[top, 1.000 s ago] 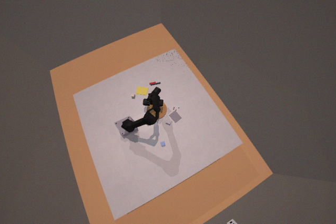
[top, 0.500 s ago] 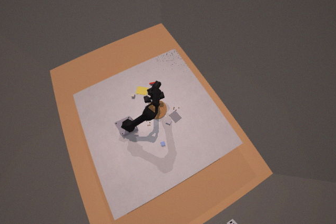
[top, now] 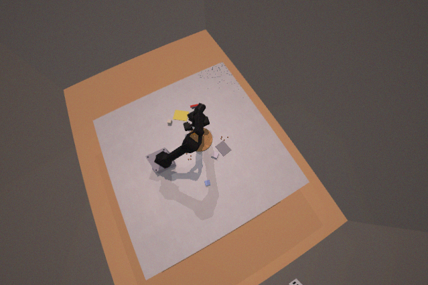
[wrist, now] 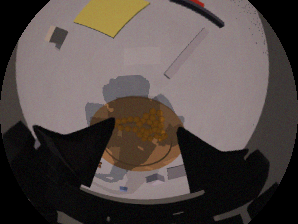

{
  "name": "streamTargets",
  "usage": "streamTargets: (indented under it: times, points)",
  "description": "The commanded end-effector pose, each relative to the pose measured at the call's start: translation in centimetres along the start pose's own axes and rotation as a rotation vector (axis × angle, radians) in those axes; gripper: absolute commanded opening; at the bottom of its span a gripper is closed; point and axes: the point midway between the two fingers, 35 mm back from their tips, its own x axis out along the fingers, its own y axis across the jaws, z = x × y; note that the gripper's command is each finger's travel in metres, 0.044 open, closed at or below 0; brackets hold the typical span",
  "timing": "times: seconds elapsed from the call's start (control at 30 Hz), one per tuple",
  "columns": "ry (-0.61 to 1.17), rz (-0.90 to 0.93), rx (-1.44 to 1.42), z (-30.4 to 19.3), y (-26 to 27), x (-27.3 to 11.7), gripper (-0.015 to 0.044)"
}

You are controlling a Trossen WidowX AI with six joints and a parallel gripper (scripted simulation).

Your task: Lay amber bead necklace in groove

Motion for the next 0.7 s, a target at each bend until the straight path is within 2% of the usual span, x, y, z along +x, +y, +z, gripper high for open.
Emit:
streamTargets:
  times: [0.0, 0.67]
  points:
    - [0.001, -0.001, -0.002, 0.0, 0.0, 0.5, 0.038]
    - [0.007, 0.004, -0.009, -0.1, 0.1, 3.1, 0.038]
